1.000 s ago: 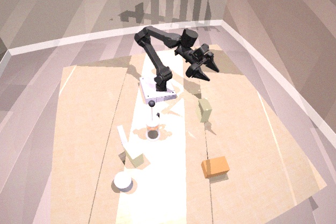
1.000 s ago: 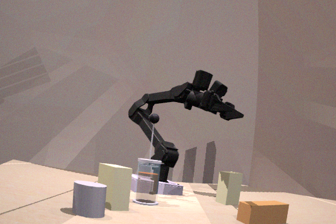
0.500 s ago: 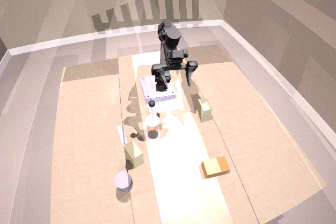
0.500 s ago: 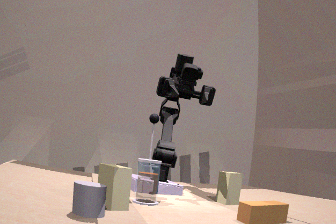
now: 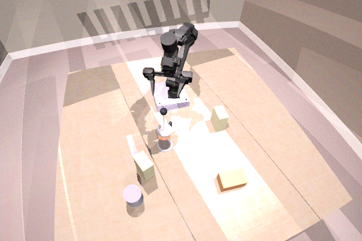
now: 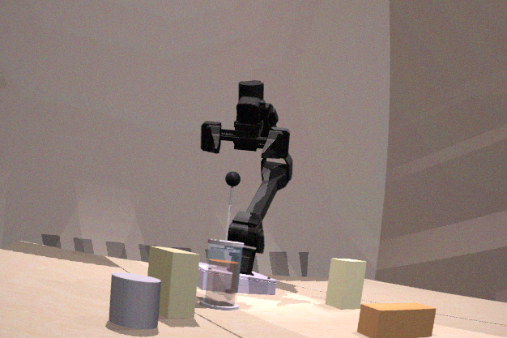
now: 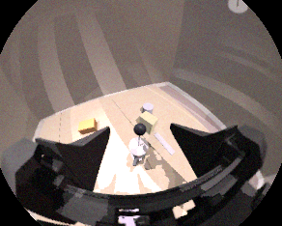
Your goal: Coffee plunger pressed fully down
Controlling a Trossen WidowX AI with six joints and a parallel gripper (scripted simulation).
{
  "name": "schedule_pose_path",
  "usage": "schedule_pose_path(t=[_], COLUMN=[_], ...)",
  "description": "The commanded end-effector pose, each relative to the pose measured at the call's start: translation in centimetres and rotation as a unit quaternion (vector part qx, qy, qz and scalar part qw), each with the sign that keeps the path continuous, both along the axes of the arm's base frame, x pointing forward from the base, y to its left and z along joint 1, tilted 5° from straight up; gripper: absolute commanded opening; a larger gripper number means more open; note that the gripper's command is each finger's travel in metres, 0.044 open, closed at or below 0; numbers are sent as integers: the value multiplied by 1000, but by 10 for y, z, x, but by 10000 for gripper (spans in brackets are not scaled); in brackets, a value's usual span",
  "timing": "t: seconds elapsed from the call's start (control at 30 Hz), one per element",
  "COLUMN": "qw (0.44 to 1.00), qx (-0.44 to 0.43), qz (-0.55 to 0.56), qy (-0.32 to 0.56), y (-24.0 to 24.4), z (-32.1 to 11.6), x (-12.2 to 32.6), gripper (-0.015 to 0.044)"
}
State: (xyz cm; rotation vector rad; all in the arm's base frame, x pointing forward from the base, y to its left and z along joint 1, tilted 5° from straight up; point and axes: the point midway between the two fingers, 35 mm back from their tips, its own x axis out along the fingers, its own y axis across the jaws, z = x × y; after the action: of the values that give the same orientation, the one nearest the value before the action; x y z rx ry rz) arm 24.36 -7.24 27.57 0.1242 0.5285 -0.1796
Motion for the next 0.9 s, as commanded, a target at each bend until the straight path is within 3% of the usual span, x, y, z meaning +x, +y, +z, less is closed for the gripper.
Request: schedule_pose_path(t=[0.0, 0.87], qw=[1000, 1000], qx=[0, 0], qz=[-4, -5], qy=[0, -1], y=[1, -4], z=[-27, -47], x=[-1, 26], gripper=[440, 440])
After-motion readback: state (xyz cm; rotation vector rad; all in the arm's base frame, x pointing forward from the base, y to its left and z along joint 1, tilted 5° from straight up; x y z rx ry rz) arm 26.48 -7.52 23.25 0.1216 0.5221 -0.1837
